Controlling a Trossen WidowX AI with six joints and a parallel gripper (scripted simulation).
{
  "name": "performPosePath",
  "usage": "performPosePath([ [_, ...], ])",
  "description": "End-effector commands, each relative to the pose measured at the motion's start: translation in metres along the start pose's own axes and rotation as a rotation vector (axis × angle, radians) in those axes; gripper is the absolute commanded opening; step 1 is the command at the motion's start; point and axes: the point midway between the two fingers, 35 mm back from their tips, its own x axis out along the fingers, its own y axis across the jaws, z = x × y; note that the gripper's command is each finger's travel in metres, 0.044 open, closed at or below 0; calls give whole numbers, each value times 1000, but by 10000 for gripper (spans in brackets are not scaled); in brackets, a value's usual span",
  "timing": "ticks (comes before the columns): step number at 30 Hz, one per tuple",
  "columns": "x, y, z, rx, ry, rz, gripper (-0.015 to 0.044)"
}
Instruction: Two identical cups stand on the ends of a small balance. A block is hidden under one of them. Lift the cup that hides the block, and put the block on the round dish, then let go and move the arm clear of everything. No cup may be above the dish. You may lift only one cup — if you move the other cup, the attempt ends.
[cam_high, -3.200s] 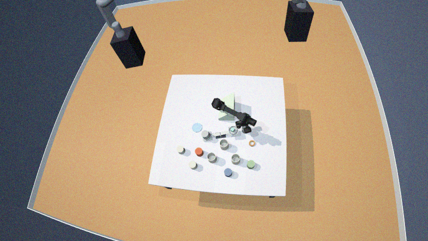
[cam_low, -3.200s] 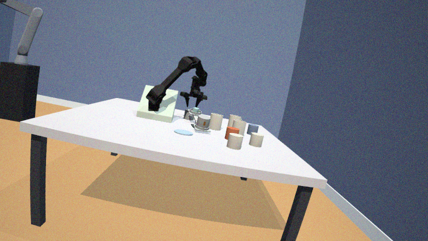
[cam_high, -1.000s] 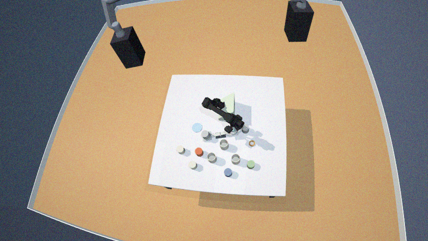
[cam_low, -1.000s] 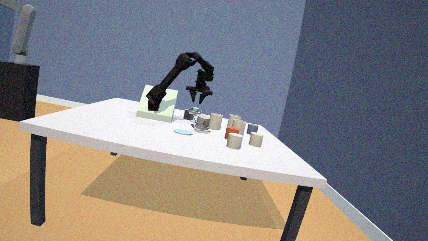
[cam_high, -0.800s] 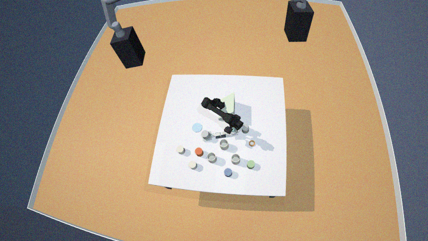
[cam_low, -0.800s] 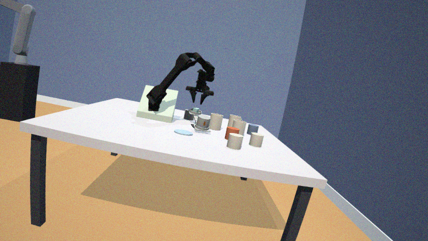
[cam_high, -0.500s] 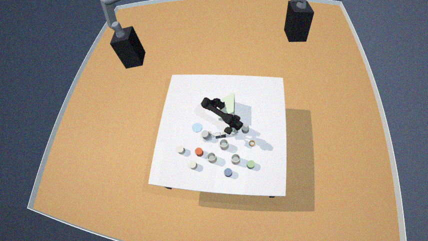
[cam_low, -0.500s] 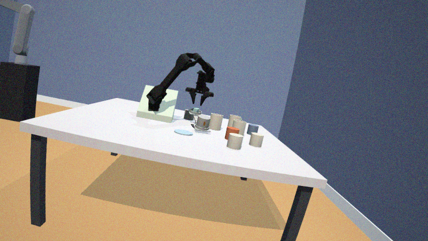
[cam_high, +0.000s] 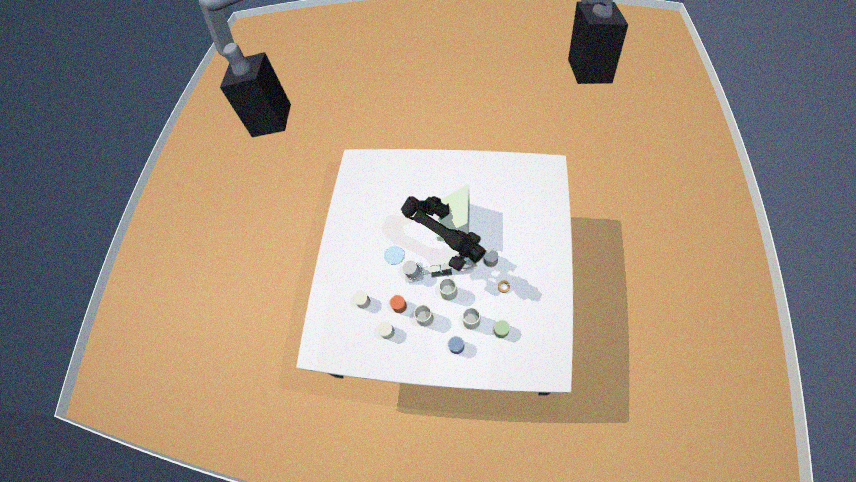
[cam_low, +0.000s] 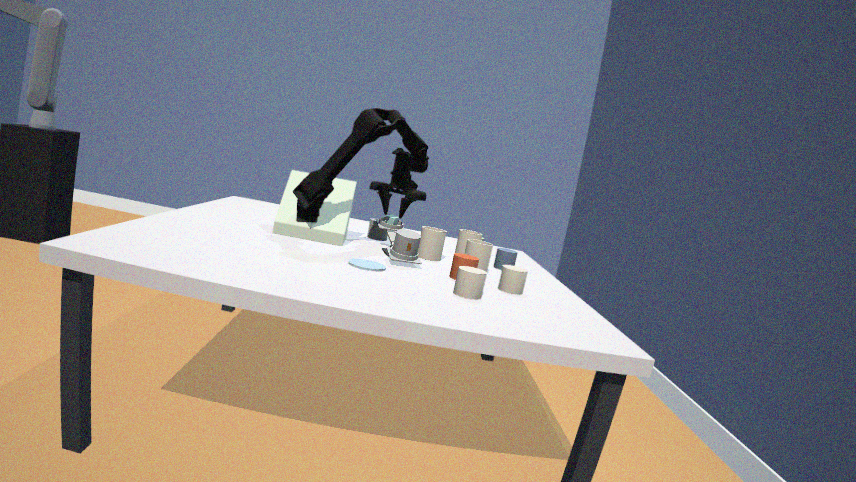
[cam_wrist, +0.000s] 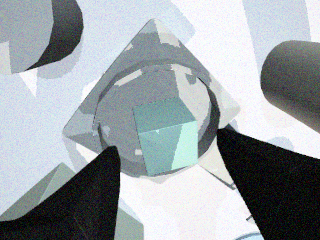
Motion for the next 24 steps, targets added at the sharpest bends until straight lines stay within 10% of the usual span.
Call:
performPosePath([
  [1,7,0,-1,-5,4,-4,260],
  [11,21,0,-2,-5,4,-4,260],
  [24,20,0,-1,-5,4,-4,56],
])
